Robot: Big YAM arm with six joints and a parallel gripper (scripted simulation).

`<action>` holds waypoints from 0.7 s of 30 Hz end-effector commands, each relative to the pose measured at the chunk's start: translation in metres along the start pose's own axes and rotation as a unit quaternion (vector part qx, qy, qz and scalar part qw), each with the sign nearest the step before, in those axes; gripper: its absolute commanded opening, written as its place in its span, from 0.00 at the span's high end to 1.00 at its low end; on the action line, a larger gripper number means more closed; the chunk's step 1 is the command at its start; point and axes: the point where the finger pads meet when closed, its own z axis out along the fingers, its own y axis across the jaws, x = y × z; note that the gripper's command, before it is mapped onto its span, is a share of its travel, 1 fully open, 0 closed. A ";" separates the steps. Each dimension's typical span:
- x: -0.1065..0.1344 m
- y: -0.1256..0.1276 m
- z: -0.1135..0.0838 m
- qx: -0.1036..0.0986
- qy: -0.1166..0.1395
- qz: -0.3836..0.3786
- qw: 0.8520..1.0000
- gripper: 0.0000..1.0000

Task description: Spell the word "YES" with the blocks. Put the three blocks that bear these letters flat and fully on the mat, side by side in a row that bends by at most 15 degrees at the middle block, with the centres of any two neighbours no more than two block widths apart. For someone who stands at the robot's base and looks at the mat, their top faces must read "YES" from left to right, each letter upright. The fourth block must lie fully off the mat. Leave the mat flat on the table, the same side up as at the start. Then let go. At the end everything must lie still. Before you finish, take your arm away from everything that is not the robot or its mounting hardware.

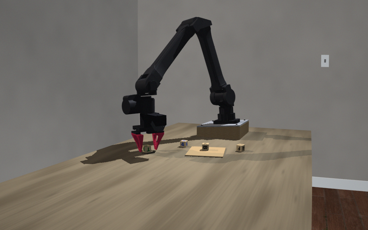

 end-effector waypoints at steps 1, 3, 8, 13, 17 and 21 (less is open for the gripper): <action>0.002 -0.001 0.003 0.002 -0.003 -0.002 1.000 0.30; 0.002 -0.001 0.003 0.002 -0.003 -0.002 1.000 0.30; 0.002 -0.001 0.003 0.002 -0.003 -0.002 1.000 0.74; 0.002 -0.001 0.003 0.002 -0.003 -0.002 1.000 0.74; 0.002 -0.001 0.003 0.002 -0.003 -0.002 1.000 0.74; 0.002 -0.001 0.003 0.002 -0.003 -0.002 1.000 0.74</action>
